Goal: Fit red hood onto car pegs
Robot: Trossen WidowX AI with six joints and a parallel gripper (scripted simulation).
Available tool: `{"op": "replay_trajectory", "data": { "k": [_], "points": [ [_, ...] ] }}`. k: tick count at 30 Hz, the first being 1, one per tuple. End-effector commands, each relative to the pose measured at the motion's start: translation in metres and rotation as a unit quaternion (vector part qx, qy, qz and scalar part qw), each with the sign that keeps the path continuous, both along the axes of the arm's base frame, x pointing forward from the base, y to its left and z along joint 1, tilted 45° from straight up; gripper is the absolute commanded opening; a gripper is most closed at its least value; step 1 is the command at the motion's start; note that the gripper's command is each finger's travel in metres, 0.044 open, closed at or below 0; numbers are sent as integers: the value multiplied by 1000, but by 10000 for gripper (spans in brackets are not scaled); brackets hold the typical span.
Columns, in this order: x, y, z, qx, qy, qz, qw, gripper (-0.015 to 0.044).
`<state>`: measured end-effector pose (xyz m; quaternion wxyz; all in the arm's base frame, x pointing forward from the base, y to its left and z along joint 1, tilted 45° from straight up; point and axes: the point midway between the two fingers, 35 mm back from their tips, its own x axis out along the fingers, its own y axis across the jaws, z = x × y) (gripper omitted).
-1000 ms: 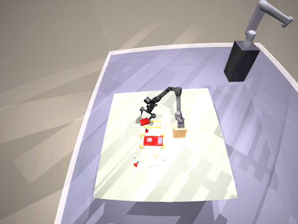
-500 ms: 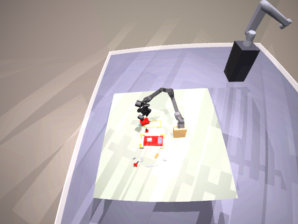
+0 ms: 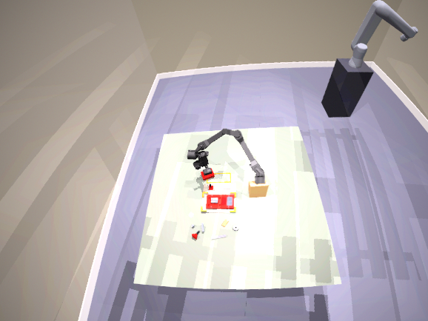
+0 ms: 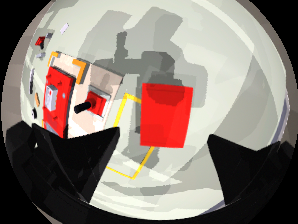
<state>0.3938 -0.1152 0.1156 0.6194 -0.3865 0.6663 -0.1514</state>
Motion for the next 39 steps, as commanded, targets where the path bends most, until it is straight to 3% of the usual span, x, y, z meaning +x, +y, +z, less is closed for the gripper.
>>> {"op": "replay_trajectory", "data": {
  "k": [1,39],
  "points": [
    [0,-2,1,-5,9,4,1000,440],
    [3,-27,-24,-5,9,4,1000,440]
  ]
}}
